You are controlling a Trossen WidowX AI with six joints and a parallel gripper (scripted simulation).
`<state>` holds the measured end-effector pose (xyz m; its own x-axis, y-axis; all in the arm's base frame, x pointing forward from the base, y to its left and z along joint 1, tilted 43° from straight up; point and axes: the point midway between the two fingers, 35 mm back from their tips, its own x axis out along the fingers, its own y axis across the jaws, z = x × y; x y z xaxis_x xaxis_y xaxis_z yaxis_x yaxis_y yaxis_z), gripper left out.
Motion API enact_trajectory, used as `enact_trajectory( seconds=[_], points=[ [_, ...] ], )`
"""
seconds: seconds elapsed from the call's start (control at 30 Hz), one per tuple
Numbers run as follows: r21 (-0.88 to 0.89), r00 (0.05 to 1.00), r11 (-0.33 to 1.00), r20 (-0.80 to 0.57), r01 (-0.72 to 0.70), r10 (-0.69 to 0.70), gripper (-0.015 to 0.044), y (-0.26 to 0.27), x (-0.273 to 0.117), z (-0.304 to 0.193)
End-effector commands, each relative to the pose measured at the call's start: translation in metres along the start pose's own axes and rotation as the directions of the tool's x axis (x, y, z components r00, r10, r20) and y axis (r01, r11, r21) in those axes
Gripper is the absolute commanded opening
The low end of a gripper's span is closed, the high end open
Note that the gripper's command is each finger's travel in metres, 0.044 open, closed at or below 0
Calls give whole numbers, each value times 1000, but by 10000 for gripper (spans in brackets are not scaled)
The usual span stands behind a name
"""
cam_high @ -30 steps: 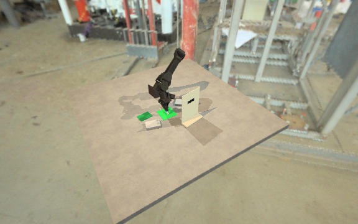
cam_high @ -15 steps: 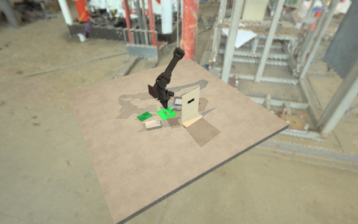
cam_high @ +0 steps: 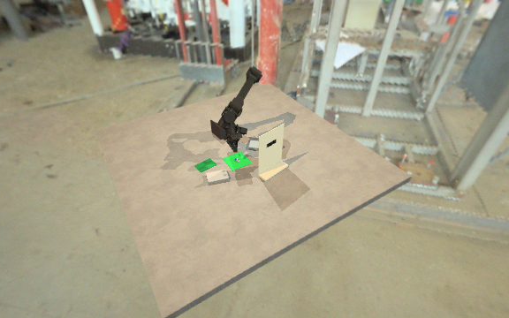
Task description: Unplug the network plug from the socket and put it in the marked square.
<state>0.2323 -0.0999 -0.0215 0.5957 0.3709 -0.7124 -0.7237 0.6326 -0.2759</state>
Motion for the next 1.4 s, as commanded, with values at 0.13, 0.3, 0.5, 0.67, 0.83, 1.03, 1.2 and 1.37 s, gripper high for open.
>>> enact_trajectory(
  seconds=[0.13, 0.3, 0.5, 0.67, 0.83, 1.03, 1.2, 1.37],
  points=[
    [-13, 1000, 1000, 3, 9, -9, 156, -10, -10, 0],
    [-13, 1000, 1000, 2, 8, -8, 156, -14, -15, 0],
    [-13, 1000, 1000, 2, 8, -8, 156, -19, -23, 0],
    [-13, 1000, 1000, 2, 8, -8, 156, -23, -29, 0],
    [-13, 1000, 1000, 2, 8, -8, 156, -26, -36, 0],
    [-13, 1000, 1000, 2, 8, -8, 156, -30, -44, 0],
    [-12, 1000, 1000, 3, 9, -9, 156, -33, -51, 1],
    [-12, 1000, 1000, 4, 9, -9, 156, -36, -58, 2]
  ],
)
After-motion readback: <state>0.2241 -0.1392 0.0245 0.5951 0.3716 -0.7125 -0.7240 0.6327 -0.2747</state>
